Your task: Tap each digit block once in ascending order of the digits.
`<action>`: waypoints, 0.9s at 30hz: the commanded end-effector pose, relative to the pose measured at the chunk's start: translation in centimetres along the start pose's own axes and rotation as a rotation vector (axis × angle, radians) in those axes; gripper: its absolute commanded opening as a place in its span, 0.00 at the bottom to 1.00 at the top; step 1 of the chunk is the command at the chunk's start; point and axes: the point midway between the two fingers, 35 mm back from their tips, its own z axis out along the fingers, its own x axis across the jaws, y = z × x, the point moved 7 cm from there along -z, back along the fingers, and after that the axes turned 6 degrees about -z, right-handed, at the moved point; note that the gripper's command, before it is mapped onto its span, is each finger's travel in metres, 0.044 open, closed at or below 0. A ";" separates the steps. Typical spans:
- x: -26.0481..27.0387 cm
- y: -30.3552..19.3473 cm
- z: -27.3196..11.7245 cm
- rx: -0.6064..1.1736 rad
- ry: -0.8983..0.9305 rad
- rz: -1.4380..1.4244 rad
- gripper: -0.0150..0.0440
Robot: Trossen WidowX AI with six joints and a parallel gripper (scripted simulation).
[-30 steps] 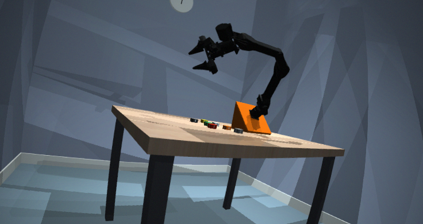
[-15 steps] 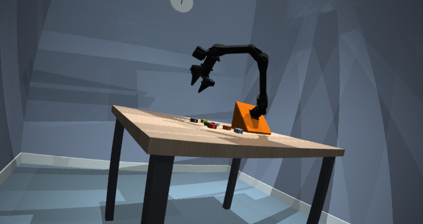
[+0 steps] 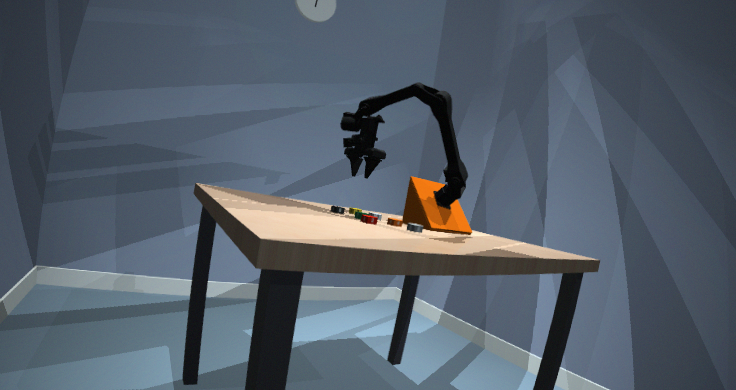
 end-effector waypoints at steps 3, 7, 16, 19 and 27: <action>0.0 -0.2 0.2 -0.003 0.015 0.002 0.93; 0.0 -0.2 0.2 -0.003 0.015 0.002 0.93; 0.8 -0.3 0.1 -0.003 0.016 0.002 0.93; 4.1 -0.8 -0.1 -0.002 0.018 0.003 0.93; 9.1 -2.4 0.2 -0.001 0.022 0.005 0.93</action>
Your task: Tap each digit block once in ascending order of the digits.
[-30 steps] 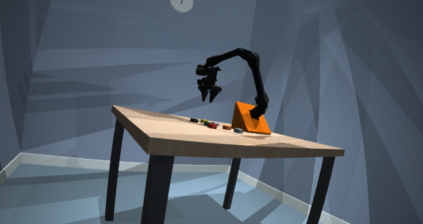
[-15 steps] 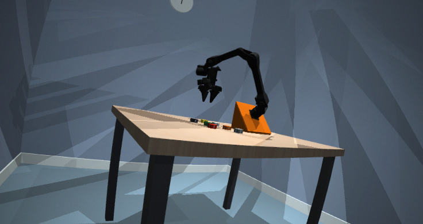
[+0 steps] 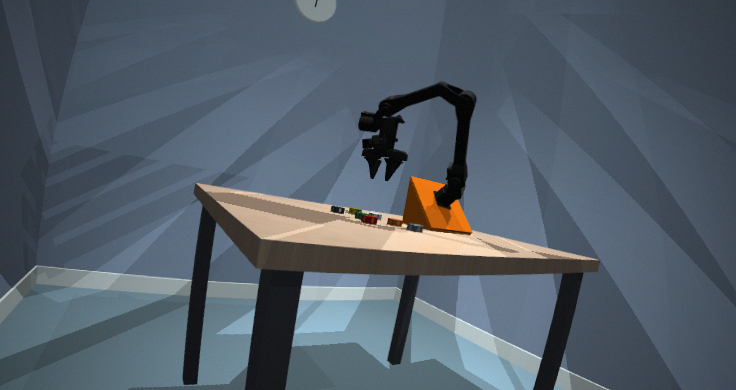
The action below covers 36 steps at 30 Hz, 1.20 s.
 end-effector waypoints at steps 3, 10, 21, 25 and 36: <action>0.9 -0.5 0.4 -0.002 0.009 0.010 0.93; 0.9 -0.5 0.4 -0.002 0.009 0.010 0.93; 1.9 -0.1 0.2 -0.002 0.007 0.011 0.93; 7.7 1.7 0.0 -0.003 0.005 0.013 0.93; 13.0 2.3 0.3 -0.002 0.016 0.011 0.93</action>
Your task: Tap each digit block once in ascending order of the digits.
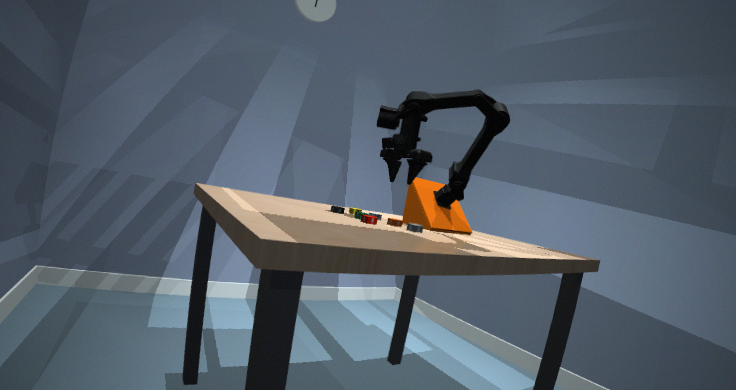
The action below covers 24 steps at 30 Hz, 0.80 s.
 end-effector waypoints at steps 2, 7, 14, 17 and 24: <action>0.5 -0.2 0.2 0.000 0.010 0.010 0.93; 0.5 -0.2 0.2 0.000 0.010 0.010 0.93; 0.5 -0.2 0.2 0.000 0.010 0.010 0.93; 0.7 -0.1 0.2 0.000 0.009 0.010 0.93; 10.5 2.0 0.0 0.000 0.014 0.009 0.93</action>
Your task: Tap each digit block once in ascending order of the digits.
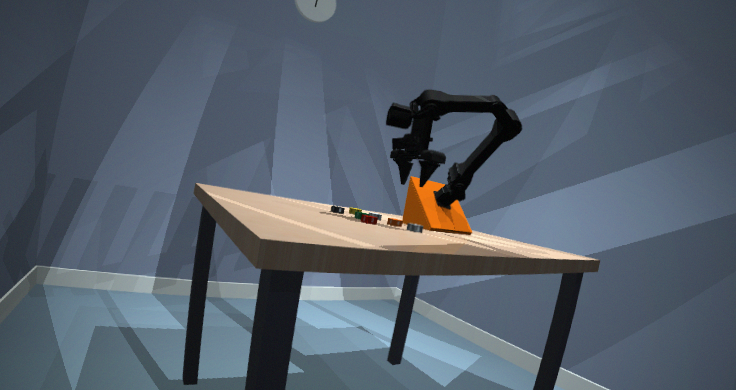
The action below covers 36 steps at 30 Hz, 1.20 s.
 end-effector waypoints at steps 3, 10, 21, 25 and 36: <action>4.4 0.3 -0.2 -0.009 0.009 -0.016 0.93; 4.4 0.3 -0.2 -0.009 0.009 -0.016 0.93; 4.4 0.3 -0.2 -0.009 0.009 -0.016 0.93; 3.4 1.8 -0.3 -0.013 0.010 -0.025 0.93; -4.2 9.3 -0.3 -0.013 0.006 -0.020 0.93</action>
